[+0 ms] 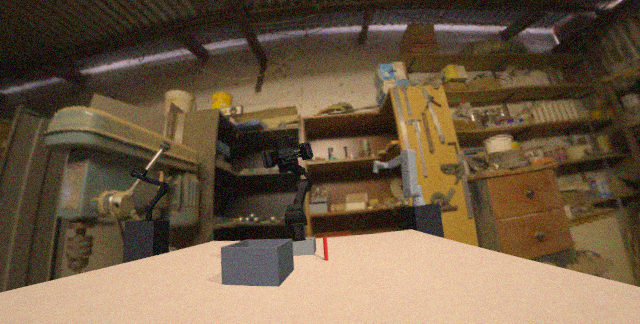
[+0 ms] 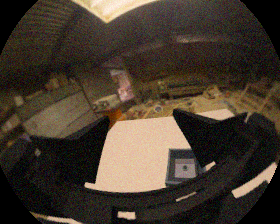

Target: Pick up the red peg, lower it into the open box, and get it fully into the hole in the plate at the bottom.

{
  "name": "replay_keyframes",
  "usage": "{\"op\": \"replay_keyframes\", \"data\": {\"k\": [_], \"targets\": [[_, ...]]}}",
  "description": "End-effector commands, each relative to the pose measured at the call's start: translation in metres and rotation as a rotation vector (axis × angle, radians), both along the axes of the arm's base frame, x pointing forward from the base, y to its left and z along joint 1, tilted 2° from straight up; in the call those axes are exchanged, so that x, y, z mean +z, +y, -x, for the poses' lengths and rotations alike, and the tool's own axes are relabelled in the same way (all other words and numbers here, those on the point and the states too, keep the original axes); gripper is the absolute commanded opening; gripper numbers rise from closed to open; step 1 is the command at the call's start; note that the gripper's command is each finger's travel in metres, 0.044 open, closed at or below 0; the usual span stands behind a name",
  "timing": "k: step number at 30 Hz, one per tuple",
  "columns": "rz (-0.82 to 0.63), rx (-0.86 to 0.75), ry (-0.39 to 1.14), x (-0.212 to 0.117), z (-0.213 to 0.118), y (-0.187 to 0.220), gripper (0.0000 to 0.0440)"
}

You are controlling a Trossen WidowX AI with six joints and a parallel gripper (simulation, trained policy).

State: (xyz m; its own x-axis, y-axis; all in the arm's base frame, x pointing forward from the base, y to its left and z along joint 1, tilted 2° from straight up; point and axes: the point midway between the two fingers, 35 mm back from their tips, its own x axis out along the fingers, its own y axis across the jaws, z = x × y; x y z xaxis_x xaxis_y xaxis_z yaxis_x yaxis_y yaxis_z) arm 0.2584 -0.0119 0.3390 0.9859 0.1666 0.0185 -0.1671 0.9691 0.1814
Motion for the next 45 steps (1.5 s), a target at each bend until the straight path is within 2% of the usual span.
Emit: {"op": "replay_keyframes", "data": {"k": [1,13,24,37,45], "targets": [[-0.065,-0.001,0.073,-0.01,-0.007,0.004,0.044],[-0.288,-0.032,0.414,-0.066,-0.02,0.026,0.044],[-0.424,-0.124,0.749,-0.122,-0.012,0.051,0.044],[-0.482,-0.342,1.131,-0.183,0.023,0.074,0.044],[-0.471,-0.528,1.306,-0.215,0.046,0.082,0.044]]}}
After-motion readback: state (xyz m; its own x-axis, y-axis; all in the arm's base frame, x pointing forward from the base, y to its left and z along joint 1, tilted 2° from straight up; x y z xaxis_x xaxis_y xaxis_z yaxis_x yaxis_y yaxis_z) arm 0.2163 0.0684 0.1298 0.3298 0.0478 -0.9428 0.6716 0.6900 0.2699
